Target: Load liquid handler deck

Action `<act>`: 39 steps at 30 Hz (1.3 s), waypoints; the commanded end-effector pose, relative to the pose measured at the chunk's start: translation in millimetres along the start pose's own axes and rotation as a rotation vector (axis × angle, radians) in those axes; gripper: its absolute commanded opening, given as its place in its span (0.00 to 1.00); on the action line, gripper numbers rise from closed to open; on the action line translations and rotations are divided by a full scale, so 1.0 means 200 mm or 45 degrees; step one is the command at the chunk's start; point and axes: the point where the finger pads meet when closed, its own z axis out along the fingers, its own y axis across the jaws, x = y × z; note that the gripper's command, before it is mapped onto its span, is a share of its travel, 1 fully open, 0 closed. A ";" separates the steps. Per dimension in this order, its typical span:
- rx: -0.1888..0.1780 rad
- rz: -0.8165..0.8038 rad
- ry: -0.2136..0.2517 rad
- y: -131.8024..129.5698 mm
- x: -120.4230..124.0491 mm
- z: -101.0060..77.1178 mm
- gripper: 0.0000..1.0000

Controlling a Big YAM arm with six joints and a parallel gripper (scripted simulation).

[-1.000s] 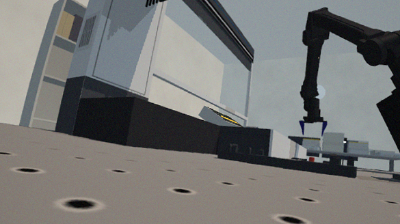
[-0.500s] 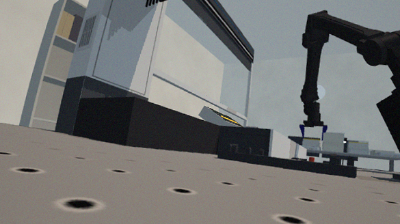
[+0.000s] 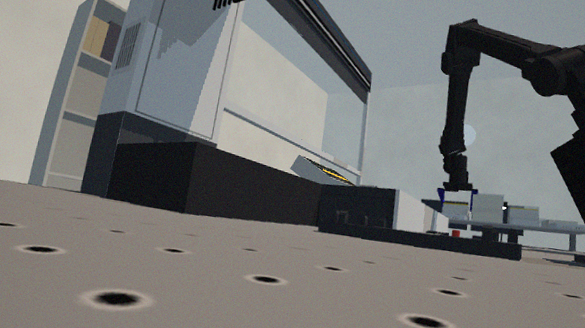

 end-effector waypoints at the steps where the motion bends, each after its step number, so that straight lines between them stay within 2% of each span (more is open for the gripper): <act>1: -0.003 -0.003 -0.017 0.03 -0.01 0.02 1.00; 2: -0.018 0.008 -0.055 0.02 -0.06 -0.08 1.00; 6: -0.003 0.015 -0.023 -0.01 -0.03 0.04 1.00; 10: -0.002 0.002 -0.016 0.02 -0.01 0.09 1.00; 11: -0.019 -0.003 -0.053 0.05 -0.04 -0.01 1.00; 12: -0.021 -0.011 -0.055 0.05 -0.07 -0.02 1.00; 13: -0.027 0.011 -0.076 0.03 -0.08 -0.08 1.00; 18: -0.027 0.005 -0.074 0.03 -0.07 -0.08 1.00; 19: -0.021 -0.011 -0.055 0.05 -0.07 -0.02 1.00; 21: -0.021 -0.011 -0.055 0.05 -0.07 -0.02 1.00; 22: -0.021 -0.011 -0.055 0.05 -0.07 -0.02 0.00; 39: -0.021 -0.011 -0.055 0.05 -0.07 -0.02 0.00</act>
